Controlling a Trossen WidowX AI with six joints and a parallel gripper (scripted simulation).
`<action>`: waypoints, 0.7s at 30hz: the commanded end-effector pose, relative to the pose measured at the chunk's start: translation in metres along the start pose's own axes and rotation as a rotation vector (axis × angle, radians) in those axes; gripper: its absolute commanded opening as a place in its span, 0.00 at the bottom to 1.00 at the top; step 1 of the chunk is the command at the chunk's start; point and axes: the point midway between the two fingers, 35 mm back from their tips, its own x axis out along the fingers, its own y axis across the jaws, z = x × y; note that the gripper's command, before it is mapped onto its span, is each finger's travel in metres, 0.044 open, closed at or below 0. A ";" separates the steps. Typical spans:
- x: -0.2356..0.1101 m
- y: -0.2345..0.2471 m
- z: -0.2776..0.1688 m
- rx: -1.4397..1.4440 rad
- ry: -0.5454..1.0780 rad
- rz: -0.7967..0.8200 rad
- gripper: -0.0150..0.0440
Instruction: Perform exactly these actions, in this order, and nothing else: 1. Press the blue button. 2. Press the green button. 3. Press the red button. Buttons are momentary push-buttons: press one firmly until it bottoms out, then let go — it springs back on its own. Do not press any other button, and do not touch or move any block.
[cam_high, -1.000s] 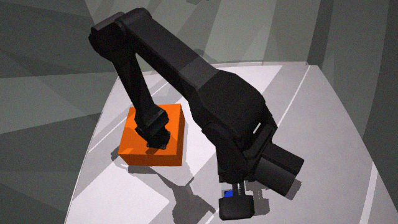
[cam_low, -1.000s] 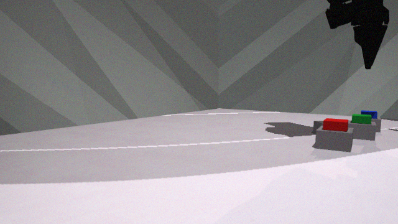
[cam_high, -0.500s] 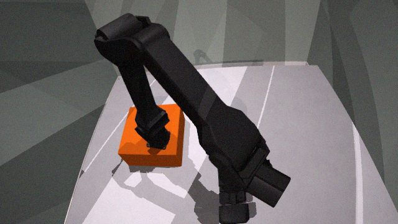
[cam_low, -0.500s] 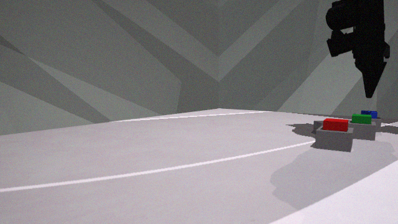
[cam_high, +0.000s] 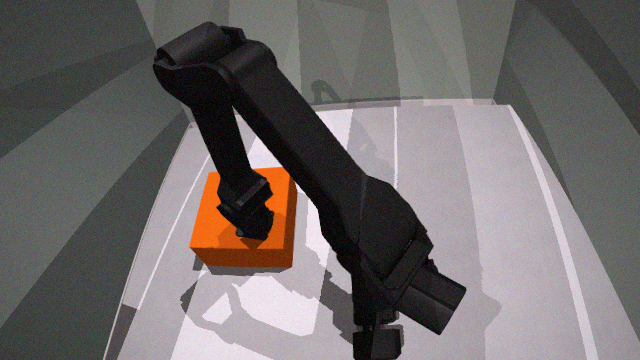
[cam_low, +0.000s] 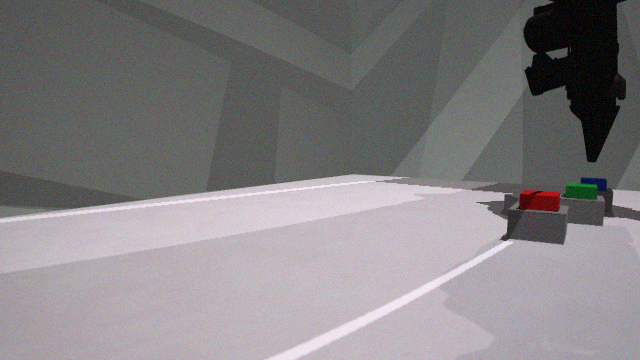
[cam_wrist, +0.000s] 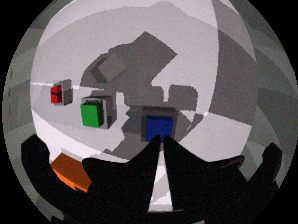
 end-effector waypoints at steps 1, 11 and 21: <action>0.008 0.001 -0.003 0.004 0.012 0.003 0.29; 0.024 0.001 -0.003 0.004 0.012 0.003 0.29; 0.030 0.002 -0.004 0.004 0.012 0.003 0.29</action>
